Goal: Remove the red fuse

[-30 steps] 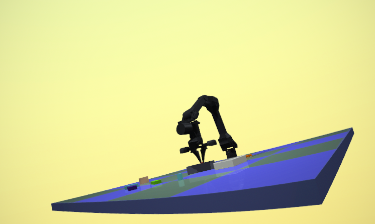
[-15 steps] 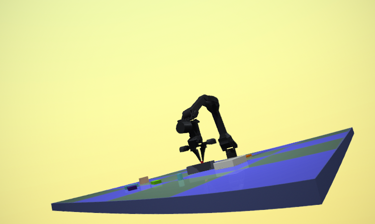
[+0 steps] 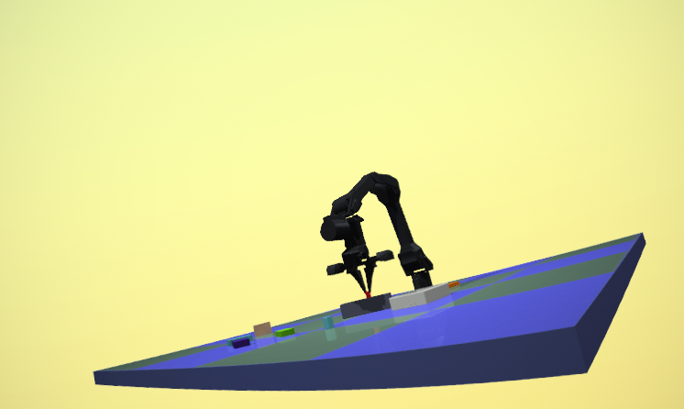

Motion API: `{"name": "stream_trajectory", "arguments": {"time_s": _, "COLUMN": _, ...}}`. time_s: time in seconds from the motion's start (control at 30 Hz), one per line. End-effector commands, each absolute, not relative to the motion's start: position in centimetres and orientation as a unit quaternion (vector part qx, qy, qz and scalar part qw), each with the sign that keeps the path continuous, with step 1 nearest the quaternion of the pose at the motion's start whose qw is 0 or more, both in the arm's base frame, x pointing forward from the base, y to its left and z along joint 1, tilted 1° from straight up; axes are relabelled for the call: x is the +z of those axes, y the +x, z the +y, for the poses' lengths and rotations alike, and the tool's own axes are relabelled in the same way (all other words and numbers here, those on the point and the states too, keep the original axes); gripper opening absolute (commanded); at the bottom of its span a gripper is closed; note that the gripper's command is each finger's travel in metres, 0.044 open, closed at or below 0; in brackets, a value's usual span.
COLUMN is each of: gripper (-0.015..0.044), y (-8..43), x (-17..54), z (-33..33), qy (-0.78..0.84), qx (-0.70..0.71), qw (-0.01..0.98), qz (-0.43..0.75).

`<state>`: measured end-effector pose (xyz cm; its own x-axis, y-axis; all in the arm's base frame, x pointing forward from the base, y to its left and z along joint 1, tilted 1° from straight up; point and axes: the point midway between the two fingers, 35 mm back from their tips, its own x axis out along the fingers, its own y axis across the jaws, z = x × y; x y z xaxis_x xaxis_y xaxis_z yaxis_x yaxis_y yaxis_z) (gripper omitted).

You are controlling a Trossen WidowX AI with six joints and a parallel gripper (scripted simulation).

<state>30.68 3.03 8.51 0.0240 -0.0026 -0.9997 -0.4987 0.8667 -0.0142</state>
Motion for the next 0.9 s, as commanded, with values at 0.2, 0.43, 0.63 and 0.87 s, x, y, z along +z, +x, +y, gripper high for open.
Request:
{"name": "stream_trajectory", "arguments": {"time_s": 0.2, "gripper": 0.0000, "y": 30.7, "x": 9.1, "z": 3.0, "qy": -0.187, "qx": 0.178, "qw": 0.692, "qz": 0.674}}
{"name": "stream_trajectory", "arguments": {"time_s": 0.43, "gripper": 0.0000, "y": 30.7, "x": 9.5, "z": 3.0, "qy": -0.187, "qx": 0.178, "qw": 0.692, "qz": 0.674}}
{"name": "stream_trajectory", "arguments": {"time_s": 0.63, "gripper": 0.0000, "y": 30.7, "x": 9.8, "z": 3.0, "qy": -0.188, "qx": 0.178, "qw": 0.692, "qz": 0.674}}
{"name": "stream_trajectory", "arguments": {"time_s": 0.87, "gripper": 0.0000, "y": 30.7, "x": 10.1, "z": 3.0, "qy": -0.188, "qx": 0.178, "qw": 0.692, "qz": 0.674}}
